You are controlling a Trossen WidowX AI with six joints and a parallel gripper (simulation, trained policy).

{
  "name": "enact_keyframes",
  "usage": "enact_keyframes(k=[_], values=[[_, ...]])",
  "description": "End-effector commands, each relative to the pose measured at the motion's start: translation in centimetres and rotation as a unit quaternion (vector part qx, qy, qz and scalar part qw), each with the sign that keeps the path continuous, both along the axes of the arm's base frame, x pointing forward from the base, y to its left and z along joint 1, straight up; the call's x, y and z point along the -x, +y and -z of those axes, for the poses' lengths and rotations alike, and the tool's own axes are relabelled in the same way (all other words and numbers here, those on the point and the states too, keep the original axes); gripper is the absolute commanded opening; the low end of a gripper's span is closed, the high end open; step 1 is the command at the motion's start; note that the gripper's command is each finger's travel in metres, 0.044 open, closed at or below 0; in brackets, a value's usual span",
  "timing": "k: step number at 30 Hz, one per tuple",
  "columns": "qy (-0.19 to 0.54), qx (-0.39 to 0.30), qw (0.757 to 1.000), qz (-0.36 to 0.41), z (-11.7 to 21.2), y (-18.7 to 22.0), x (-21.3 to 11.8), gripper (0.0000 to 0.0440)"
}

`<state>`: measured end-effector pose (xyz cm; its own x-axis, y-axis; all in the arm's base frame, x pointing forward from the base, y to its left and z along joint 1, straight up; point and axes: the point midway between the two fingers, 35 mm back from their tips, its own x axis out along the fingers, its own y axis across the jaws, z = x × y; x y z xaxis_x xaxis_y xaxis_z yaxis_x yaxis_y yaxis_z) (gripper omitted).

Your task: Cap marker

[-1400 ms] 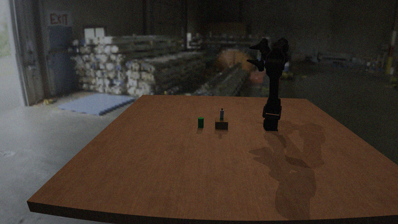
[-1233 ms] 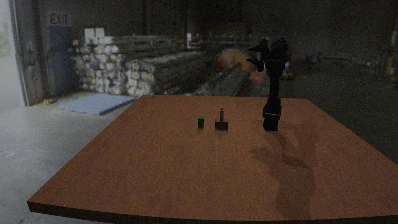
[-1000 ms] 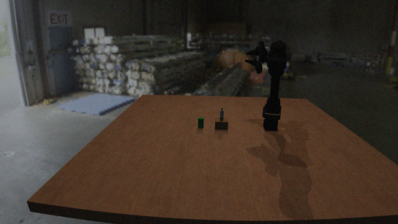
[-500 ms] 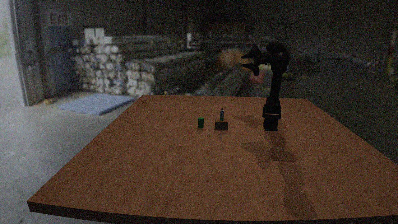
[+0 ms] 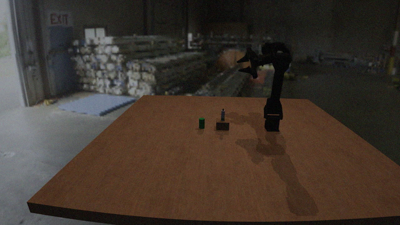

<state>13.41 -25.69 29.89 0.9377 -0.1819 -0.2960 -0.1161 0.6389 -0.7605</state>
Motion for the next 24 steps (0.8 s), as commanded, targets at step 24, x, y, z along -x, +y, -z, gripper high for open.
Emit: enact_keyframes(k=[24], values=[[0.115, -0.007, 0.989, -0.095, 4.3, -0.3, -4.5, 0.0303]])
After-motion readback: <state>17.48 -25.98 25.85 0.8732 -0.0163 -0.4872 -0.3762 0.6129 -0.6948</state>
